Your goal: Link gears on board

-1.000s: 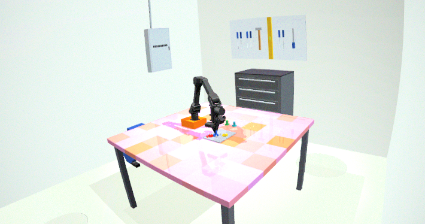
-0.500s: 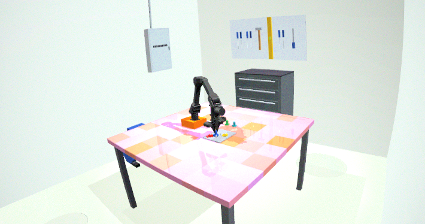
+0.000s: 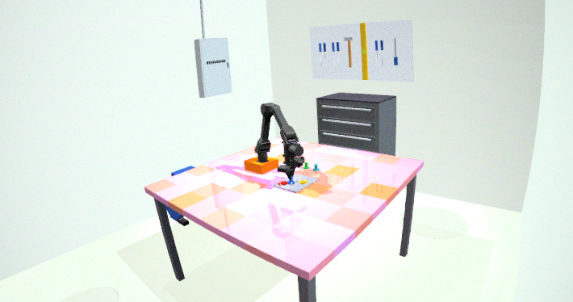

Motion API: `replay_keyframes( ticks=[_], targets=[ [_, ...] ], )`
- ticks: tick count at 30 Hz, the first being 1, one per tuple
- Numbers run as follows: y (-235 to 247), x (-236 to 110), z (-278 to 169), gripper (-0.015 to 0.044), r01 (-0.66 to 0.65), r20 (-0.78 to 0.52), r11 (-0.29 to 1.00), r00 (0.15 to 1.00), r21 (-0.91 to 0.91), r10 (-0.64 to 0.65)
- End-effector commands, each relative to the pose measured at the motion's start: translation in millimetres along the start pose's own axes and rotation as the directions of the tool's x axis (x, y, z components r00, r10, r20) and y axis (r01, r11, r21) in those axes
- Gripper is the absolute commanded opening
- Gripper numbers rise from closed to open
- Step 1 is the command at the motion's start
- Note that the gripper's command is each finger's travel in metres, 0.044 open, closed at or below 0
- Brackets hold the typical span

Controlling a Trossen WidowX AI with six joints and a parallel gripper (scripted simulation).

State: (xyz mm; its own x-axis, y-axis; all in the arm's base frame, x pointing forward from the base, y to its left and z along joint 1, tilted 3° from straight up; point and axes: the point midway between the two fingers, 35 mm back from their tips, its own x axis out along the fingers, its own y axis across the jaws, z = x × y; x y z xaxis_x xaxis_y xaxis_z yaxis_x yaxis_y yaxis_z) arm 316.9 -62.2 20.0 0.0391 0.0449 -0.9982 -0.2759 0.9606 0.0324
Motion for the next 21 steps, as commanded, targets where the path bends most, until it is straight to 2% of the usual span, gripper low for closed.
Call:
replay_keyframes(
  ticks=[1,4,9,15,18,21],
  targets=[
    [0,0,0,0.0079,0.002,-0.003,0.999,1.000,-0.035,-0.002],
    [0,-2,-1,0.0140,0.002,-0.003,1.000,1.000,0.019,-0.002],
    [0,-11,-1,0.0140,0.002,-0.003,0.998,1.000,0.068,-0.002],
    [0,-48,-1,0.0140,0.003,-0.003,0.994,1.000,0.105,-0.002],
    [0,-49,-1,0.0140,0.003,-0.003,0.994,1.000,0.107,-0.002],
    [20,-42,11,0.0219,0.001,0.006,0.988,1.000,0.155,-0.002]
  ],
)
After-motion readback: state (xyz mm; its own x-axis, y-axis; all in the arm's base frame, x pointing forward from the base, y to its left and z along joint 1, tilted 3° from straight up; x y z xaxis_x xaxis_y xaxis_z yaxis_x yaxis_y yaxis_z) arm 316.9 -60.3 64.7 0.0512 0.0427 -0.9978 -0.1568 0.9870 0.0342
